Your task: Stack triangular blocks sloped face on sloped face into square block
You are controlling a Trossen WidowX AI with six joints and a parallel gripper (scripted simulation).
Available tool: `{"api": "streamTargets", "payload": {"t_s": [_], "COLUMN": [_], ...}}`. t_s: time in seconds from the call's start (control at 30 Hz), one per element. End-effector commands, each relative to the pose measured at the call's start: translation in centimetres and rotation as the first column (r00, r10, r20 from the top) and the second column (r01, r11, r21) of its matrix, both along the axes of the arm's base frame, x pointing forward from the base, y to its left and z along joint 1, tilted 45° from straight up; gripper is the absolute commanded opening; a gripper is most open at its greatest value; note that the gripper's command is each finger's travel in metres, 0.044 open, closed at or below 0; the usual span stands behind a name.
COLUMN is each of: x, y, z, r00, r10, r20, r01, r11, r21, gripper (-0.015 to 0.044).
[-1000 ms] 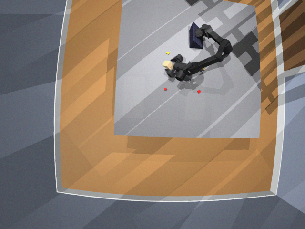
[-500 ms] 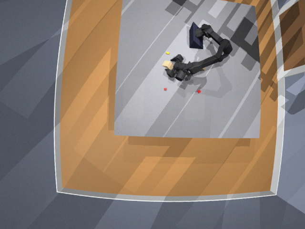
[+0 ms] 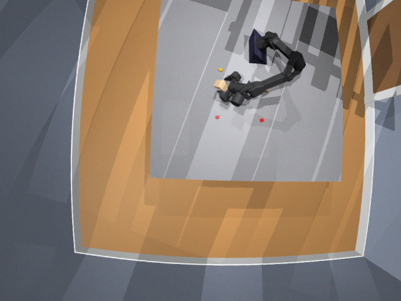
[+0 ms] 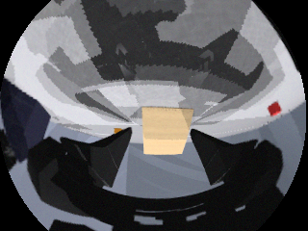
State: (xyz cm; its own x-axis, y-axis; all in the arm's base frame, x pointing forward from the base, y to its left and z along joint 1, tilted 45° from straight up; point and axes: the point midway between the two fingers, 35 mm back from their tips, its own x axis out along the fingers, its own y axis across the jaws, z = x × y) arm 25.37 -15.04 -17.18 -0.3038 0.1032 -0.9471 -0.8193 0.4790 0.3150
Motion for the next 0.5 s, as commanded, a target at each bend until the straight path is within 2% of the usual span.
{"api": "streamTargets", "payload": {"t_s": [0.0, 0.03, 0.3, 0.47], "x": [0.08, 0.08, 0.0, 0.0], "y": [-0.12, -0.12, 0.0, 0.0], "z": [-0.01, -0.01, 0.0, 0.0], "r00": [1.0, 1.0, 1.0, 1.0], "r10": [0.006, 0.006, 0.0, 0.0], "r20": [0.001, 0.001, 0.0, 0.0], "r01": [-0.006, -0.006, 0.0, 0.0], "r11": [1.0, 1.0, 1.0, 1.0], "r21": [-0.005, -0.005, 0.0, 0.0], "gripper": [0.044, 0.044, 0.023, 0.0197]}}
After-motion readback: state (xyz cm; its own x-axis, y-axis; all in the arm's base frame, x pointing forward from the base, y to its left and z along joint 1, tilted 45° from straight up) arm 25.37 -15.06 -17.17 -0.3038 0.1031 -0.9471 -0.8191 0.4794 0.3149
